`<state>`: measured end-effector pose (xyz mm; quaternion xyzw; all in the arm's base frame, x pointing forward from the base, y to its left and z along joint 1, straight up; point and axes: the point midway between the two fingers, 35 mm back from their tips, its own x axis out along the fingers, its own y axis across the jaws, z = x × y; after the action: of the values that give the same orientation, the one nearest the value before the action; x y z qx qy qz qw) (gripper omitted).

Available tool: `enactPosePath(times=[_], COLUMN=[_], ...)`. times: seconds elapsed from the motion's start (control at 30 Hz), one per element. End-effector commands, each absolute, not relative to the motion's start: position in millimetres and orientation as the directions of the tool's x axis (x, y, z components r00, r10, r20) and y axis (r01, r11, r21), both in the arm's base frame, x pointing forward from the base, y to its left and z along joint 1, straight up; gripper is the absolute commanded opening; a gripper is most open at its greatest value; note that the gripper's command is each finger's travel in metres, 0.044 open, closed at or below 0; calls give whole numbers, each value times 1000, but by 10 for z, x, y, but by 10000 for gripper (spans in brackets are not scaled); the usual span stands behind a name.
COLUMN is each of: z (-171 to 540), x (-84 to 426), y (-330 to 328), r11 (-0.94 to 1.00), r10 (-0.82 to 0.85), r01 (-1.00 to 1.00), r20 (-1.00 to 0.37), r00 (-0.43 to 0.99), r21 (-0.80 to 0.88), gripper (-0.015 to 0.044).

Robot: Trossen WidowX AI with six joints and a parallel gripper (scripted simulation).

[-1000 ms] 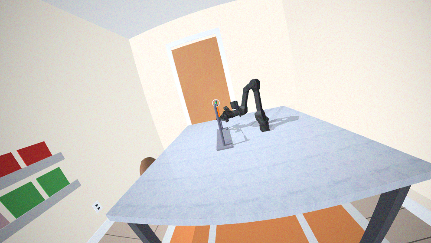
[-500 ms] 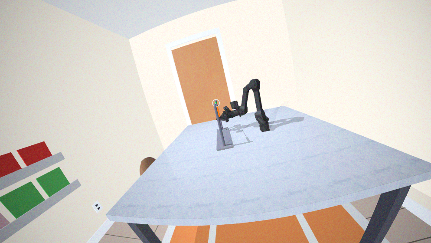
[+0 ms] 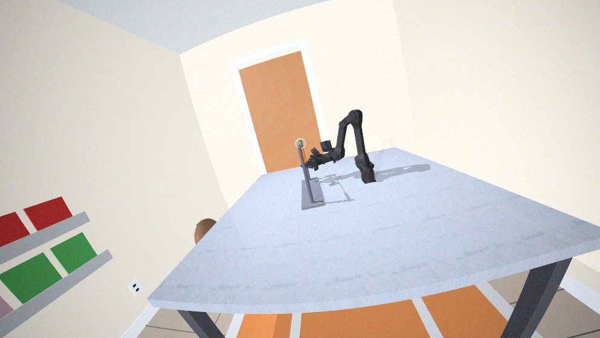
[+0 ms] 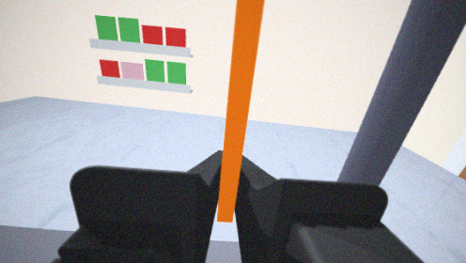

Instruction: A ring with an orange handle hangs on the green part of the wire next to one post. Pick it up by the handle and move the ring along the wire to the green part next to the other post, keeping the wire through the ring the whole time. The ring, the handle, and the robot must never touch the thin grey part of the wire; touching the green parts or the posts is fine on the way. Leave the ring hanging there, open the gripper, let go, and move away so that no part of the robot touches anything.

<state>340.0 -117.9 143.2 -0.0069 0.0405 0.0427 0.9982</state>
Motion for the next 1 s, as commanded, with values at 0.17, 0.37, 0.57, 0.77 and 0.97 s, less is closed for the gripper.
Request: enactPosePath(times=[0.17,0.37,0.57,0.77,0.97], z=[1456,1455,1455,1455,1455], x=[3386,3383,3379,3376,3374], y=[-1080,-1022,-966,-913,-864], r11=[996,996,995,995,994], r10=[86,89,92,96,101], r01=[-87,-90,-93,-98,-103], r20=[-79,-80,-81,-83,-84], r00=[993,993,992,992,991], r21=[-13,-14,-17,-21,-29], gripper=[-150,-150,-150,-150,-150])
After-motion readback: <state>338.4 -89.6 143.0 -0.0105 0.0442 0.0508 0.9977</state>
